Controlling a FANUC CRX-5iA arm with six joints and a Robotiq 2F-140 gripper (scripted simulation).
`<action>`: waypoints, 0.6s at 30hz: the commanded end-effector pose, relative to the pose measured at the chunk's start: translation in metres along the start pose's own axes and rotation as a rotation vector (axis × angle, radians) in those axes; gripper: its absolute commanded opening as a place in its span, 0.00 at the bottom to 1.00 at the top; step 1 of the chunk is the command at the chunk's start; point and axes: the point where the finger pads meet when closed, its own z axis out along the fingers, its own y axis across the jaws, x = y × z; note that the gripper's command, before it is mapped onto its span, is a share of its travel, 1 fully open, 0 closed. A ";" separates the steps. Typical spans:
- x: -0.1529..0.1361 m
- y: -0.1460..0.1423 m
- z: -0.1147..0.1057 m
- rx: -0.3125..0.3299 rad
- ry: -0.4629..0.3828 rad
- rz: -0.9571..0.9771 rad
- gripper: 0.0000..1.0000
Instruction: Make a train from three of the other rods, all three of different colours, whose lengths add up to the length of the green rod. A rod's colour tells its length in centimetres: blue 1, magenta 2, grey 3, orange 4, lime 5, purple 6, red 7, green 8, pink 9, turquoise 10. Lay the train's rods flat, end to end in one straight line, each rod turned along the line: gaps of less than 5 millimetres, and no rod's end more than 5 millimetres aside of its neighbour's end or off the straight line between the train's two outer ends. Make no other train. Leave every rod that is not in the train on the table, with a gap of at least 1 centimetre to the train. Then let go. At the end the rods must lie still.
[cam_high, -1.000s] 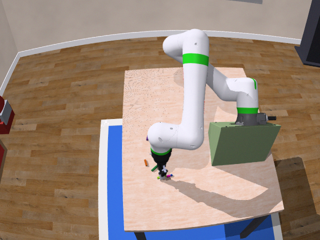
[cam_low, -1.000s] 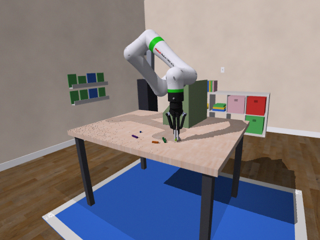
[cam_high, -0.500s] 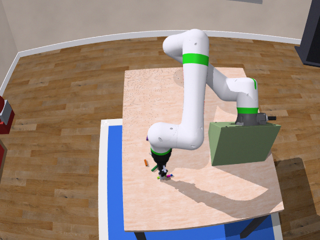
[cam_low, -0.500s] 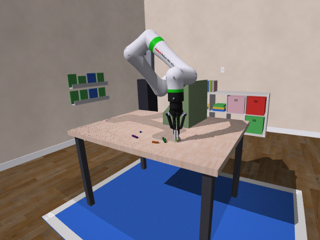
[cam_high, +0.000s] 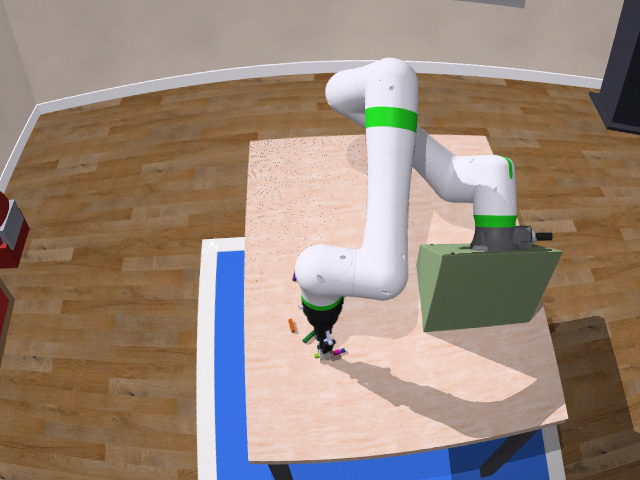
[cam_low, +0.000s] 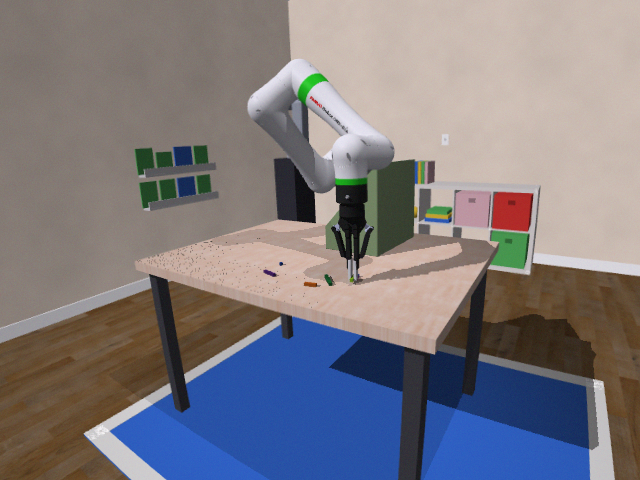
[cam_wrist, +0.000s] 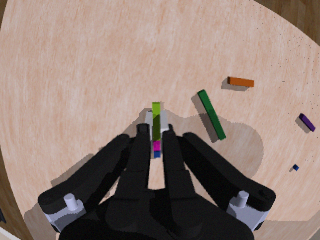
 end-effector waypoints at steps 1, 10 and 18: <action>0.000 0.000 0.000 0.000 0.000 0.000 0.03; 0.000 0.000 0.002 0.000 0.000 0.000 0.03; 0.000 0.000 0.009 0.000 0.000 0.000 0.03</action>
